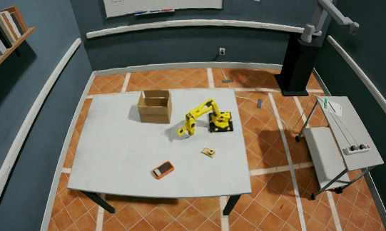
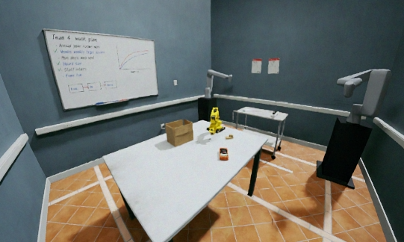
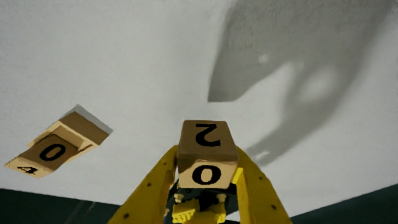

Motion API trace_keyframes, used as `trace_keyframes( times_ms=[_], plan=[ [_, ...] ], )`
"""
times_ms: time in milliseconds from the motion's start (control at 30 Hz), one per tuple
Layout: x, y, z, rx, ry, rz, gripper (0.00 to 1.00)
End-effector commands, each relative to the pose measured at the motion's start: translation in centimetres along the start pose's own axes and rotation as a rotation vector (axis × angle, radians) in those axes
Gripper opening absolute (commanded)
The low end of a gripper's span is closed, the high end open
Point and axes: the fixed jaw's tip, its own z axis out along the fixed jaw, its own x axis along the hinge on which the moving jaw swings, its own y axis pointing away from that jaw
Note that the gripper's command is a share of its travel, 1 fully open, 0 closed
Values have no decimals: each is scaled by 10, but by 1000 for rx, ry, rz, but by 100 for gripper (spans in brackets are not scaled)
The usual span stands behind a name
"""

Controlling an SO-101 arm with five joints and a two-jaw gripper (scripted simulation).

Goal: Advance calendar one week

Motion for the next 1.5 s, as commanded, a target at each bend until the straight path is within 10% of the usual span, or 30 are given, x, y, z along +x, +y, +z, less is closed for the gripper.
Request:
trace_keyframes(
  times_ms=[0,1467],
  plan=[
    [-2,3,-6,-4,-25,-1,0],
    [-3,-25,-5,0,-26,-470,0]
  ],
)
